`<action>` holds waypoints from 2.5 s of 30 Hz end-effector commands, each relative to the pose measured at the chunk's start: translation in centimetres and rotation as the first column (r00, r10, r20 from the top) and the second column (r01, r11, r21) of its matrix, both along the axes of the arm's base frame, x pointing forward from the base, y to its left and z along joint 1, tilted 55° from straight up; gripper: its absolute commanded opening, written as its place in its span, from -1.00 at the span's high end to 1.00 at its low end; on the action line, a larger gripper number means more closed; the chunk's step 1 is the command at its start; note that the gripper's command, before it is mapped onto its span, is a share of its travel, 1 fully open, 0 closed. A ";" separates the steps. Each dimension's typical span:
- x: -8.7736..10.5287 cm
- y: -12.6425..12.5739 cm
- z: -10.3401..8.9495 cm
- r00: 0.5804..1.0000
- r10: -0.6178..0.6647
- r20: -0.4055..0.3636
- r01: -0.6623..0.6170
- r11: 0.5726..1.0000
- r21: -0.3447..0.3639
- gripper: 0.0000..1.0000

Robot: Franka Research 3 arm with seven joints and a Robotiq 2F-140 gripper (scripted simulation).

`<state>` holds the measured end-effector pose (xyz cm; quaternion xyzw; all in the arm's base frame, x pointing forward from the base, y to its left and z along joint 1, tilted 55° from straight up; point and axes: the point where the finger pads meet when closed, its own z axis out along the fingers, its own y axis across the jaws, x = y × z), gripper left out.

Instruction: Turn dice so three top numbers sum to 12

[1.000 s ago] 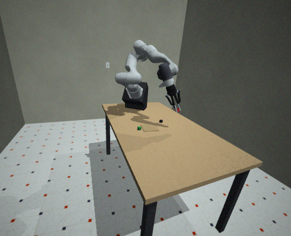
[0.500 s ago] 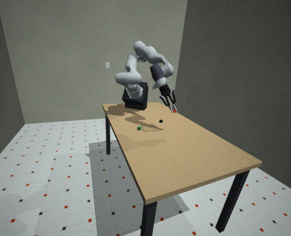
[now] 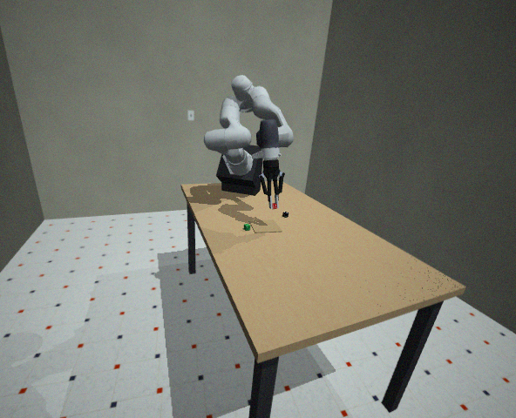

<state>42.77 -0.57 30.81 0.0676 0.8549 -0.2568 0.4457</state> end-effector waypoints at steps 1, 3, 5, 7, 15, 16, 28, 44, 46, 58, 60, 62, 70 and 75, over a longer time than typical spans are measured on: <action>-4.2 -1.5 -3.0 0.987 -0.114 -0.111 0.114 0.993 0.000 0.75; -4.9 -1.9 -3.4 0.982 -0.127 -0.137 0.126 0.992 -0.011 0.75; -5.4 -2.1 -3.7 0.979 -0.135 -0.154 0.134 0.991 -0.019 0.75; -5.8 -2.2 -3.9 0.976 -0.141 -0.166 0.139 0.990 -0.025 0.75; -5.8 -2.2 -3.9 0.976 -0.142 -0.167 0.139 0.990 -0.025 0.75; -5.8 -2.2 -3.9 0.976 -0.142 -0.167 0.139 0.990 -0.025 0.75; -5.2 -2.8 -4.5 0.976 -0.142 -0.167 0.140 0.990 -0.025 0.75; -1.6 -6.7 -8.2 0.976 -0.142 -0.167 0.139 0.990 -0.025 0.75; -1.6 -6.7 -8.2 0.976 -0.142 -0.167 0.139 0.990 -0.025 0.75; -0.4 -8.0 -9.4 0.976 -0.142 -0.167 0.140 0.990 -0.025 0.75; -0.4 -8.0 -9.4 0.976 -0.142 -0.167 0.140 0.990 -0.025 0.75; -0.4 -8.0 -9.4 0.976 -0.142 -0.167 0.140 0.990 -0.025 0.75; -0.4 -8.0 -9.4 0.976 -0.142 -0.167 0.140 0.990 -0.025 0.75; -0.4 -8.0 -9.4 0.976 -0.142 -0.167 0.140 0.990 -0.025 0.75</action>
